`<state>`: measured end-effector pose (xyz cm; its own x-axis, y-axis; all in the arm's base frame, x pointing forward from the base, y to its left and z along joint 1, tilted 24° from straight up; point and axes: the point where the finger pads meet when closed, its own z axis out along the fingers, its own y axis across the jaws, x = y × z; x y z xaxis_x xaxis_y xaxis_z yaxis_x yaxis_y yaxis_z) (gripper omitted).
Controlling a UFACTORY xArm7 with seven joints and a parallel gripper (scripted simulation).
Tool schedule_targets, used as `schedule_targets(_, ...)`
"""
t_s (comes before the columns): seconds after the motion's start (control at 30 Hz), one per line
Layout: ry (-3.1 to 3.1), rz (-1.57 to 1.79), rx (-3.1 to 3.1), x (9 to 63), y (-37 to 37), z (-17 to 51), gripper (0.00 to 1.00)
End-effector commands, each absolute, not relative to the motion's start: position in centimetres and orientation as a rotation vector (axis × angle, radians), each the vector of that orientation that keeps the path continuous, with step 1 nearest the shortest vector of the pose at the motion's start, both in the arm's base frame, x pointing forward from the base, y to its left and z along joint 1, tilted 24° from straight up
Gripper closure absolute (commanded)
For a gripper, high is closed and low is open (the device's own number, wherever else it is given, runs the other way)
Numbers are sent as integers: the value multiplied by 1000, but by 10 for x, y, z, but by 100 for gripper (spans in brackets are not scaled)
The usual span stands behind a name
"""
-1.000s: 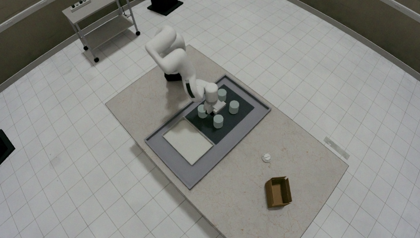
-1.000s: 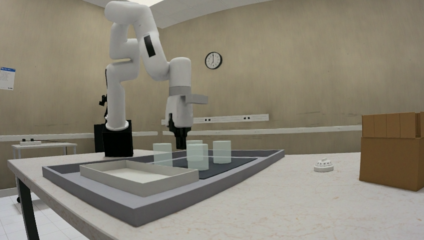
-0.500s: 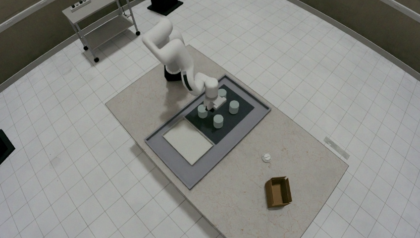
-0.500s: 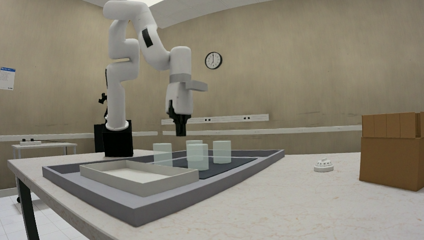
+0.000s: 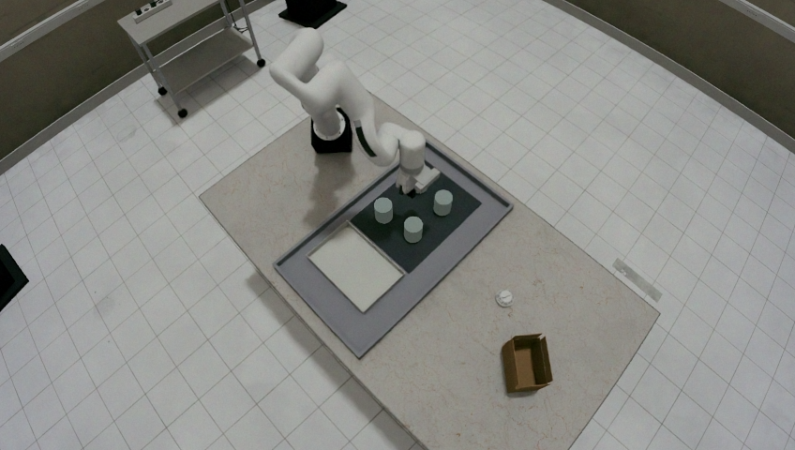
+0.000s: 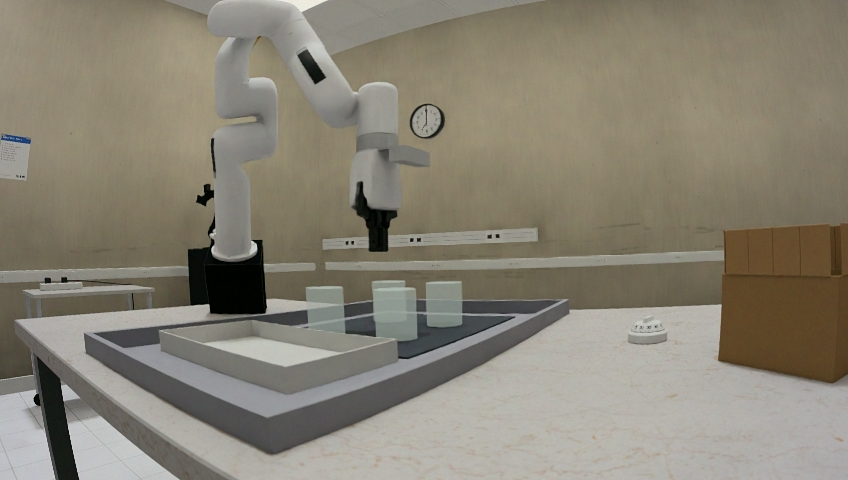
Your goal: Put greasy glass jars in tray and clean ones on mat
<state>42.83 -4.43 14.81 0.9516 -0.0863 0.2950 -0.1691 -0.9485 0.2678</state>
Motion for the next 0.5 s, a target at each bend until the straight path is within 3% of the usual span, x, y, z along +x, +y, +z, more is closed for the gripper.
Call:
schedule_targets(0.0,-189,411,2806,436,-10,140,100)
schedule_targets(0.3,-189,411,2806,449,58,120,100)
schedule_targets(0.47,-189,411,2806,451,55,112,100)
